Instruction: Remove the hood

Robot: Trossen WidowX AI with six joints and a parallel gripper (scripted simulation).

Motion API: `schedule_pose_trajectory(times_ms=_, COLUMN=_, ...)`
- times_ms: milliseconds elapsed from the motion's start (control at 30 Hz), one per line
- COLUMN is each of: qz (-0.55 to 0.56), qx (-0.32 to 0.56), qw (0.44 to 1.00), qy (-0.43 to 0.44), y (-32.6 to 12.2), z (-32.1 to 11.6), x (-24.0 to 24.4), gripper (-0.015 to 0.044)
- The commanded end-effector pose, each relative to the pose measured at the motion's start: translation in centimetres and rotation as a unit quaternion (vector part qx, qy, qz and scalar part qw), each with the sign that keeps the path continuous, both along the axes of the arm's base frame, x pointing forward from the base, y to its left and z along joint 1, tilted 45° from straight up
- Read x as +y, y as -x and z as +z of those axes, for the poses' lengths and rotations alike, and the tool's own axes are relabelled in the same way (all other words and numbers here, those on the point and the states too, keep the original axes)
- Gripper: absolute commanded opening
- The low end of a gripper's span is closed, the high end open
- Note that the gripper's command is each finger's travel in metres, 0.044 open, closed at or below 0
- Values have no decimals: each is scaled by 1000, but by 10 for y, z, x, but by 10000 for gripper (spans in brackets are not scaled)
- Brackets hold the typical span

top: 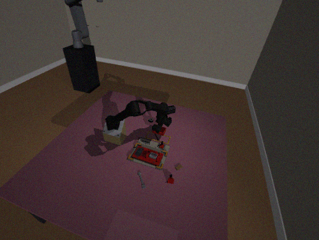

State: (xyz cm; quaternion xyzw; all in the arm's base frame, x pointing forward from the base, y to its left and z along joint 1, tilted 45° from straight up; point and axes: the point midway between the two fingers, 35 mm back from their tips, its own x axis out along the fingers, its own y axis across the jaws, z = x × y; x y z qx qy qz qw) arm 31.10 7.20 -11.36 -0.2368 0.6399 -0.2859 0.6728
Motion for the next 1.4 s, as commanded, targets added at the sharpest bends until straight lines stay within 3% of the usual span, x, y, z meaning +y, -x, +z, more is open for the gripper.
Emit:
schedule_pose_trajectory(times_ms=0, qz=2, qx=2, qw=1000, qy=3, y=1, z=-1, x=-3, gripper=0)
schedule_pose_trajectory(times_ms=1367, qz=2, qx=2, qw=1000, qy=4, y=1, z=-19, x=-21, gripper=0)
